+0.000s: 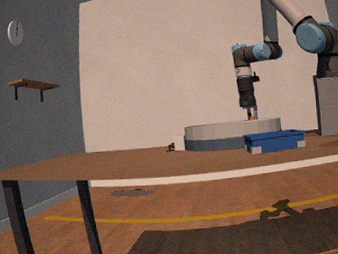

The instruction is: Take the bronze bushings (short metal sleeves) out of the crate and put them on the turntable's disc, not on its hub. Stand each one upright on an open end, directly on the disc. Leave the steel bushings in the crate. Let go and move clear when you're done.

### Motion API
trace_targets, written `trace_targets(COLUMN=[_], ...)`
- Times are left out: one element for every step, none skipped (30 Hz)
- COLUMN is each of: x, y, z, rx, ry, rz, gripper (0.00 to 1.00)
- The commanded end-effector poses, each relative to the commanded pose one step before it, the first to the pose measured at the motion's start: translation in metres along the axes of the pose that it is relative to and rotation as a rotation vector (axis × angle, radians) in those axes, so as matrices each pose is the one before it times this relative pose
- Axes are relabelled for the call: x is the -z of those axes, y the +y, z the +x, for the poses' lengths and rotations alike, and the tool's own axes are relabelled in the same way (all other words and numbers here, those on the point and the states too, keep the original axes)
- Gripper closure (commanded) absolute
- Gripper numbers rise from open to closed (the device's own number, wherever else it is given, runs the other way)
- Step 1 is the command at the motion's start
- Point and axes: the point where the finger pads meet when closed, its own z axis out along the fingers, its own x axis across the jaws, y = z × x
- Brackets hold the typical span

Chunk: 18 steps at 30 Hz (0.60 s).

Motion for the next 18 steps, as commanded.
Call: trace_targets(x=[-0.01101, -0.00158, 0.0, 0.0, -0.00147, -0.00135, -0.00122, -0.00107, -0.00092, -0.00077, -0.00062, -0.00047, -0.00033, -0.00026, -0.00016, -0.00008, -0.00003, -0.00001], y=[0.00152, 0.00004, 0.0, 0.0, 0.00003, 0.00003, 0.00003, 0.00003, 0.00002, 0.00002, 0.00001, -0.00001, -0.00008, -0.0001, -0.0001, -0.00009, -0.00007, -0.00004], z=[-0.00318, 0.00001, 0.0, 0.0, 0.0, 0.00001, 0.00001, 0.0, 0.0, 0.0, 0.0, 0.0, -0.00001, 0.00019, 0.00018, 0.00015, 0.00011, 0.00006], rx=[0.00226, 0.0, 0.0, 0.0, 0.0, 0.0, 0.0, 0.0, 0.0, 0.0, 0.0, -0.00003, -0.00014, -0.0002, -0.00019, -0.00017, -0.00012, -0.00006], ry=[-0.00645, 0.0, 0.0, 0.0, 0.0, 0.0, 0.0, 0.0, 0.0, 0.0, 0.0, -0.00001, -0.00001, 0.00031, 0.00028, 0.00024, 0.00018, 0.0001], rz=[-0.00052, 0.0, 0.0, 0.0, 0.00004, 0.0, 0.0, 0.0, 0.0, 0.0, 0.0, 0.0, -0.00001, -0.00001, -0.00001, -0.00001, -0.00001, 0.0], gripper=[1.0, 1.0, 1.0, 1.0, 1.0, 1.0, 1.0, 1.0, 1.0, 1.0, 1.0, 1.0, 1.0, 1.0, 1.0, 1.0, 1.0, 1.0])
